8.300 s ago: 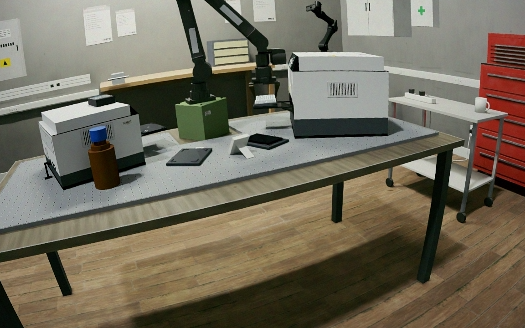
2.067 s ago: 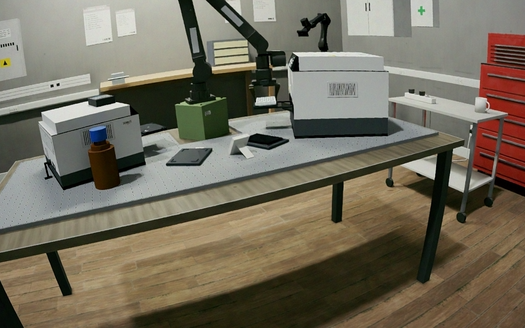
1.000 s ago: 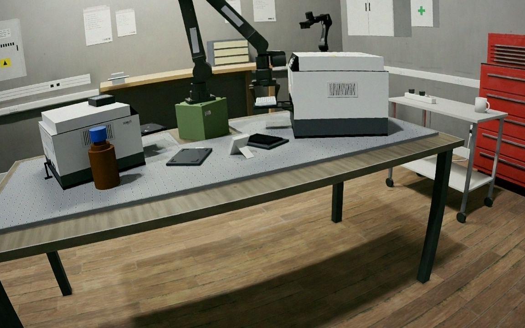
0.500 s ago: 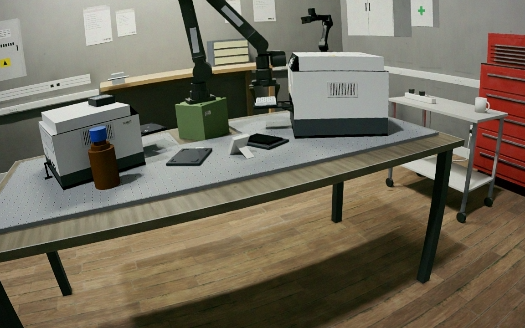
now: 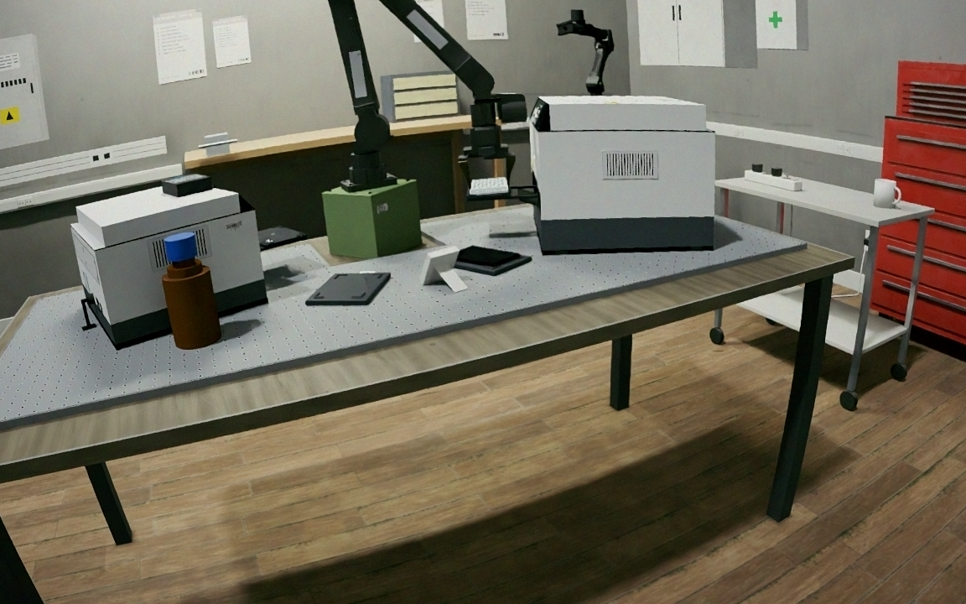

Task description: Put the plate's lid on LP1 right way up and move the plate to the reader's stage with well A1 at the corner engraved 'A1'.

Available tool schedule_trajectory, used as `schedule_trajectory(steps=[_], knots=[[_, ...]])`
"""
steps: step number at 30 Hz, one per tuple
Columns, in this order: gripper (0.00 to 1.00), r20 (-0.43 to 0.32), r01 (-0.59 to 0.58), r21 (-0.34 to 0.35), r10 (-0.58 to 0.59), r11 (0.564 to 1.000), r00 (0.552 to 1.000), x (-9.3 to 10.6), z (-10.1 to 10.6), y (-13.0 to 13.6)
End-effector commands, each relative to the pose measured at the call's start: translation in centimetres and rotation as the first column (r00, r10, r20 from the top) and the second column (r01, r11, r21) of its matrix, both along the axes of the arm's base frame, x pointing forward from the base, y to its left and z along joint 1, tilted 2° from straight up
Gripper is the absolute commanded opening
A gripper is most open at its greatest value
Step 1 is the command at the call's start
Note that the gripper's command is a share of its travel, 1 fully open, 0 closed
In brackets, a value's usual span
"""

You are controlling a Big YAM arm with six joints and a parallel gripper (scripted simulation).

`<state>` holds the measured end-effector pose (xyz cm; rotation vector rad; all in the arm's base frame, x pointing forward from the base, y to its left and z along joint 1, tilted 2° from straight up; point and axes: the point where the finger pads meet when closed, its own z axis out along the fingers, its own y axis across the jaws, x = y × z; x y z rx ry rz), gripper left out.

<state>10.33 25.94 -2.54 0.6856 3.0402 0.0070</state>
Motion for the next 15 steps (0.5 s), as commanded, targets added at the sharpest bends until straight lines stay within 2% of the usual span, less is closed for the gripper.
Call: schedule_trajectory(steps=[1, 6, 15], knots=[[0.86, 0.012, 0.004, 0.014, -0.004, 1.0, 1.0, 0.5, 0.1, 1.2], [0.86, 0.011, -0.009, -0.004, 0.009, 1.0, 1.0, 0.2, 0.3, 0.1], [0.86, 0.018, -0.01, 0.002, 0.01, 1.0, 1.0, 0.4, 0.9, 0.5]])
